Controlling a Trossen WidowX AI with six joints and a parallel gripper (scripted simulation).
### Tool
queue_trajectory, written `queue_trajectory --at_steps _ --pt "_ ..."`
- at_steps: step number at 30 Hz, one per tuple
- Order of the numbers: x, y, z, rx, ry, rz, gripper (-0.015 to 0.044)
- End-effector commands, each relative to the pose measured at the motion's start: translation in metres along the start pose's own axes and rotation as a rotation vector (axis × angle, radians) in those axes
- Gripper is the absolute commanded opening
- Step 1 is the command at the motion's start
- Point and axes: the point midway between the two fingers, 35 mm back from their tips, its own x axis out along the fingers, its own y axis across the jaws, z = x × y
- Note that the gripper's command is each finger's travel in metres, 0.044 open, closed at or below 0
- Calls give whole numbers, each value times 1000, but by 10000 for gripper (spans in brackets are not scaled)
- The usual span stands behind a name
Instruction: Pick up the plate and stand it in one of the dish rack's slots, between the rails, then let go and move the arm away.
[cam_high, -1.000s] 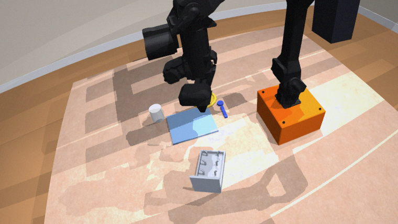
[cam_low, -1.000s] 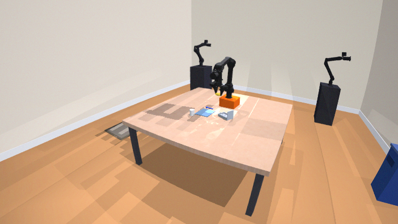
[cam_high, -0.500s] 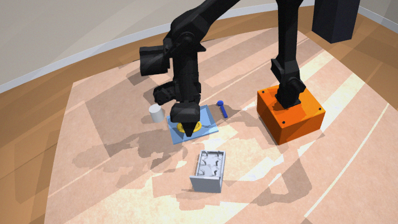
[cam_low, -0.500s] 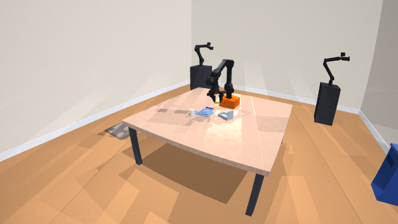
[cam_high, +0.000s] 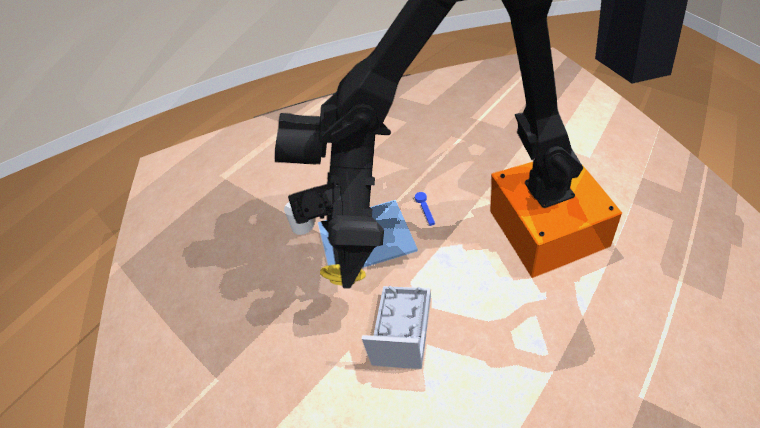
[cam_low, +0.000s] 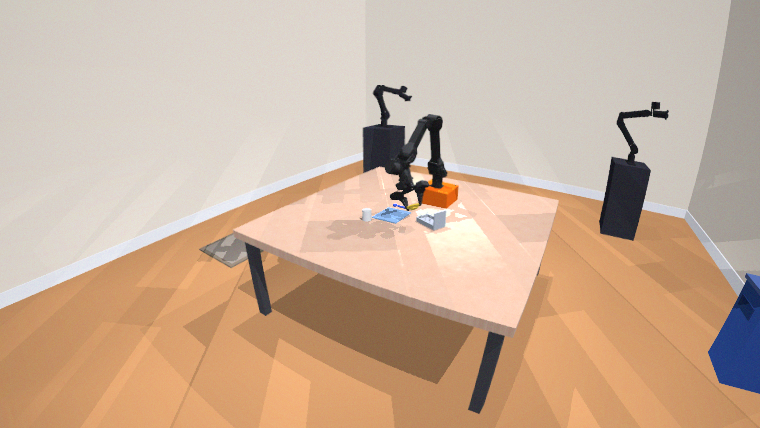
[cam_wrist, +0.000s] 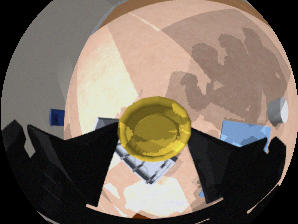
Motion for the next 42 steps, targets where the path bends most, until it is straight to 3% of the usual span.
queue_trajectory --at_steps 1,20,42 --pt "9 -4 -1 -77 -52 76 0" --pt "21 -12 -17 -458 -332 347 0" --pt "-6 2 -73 -946 -690 548 0"
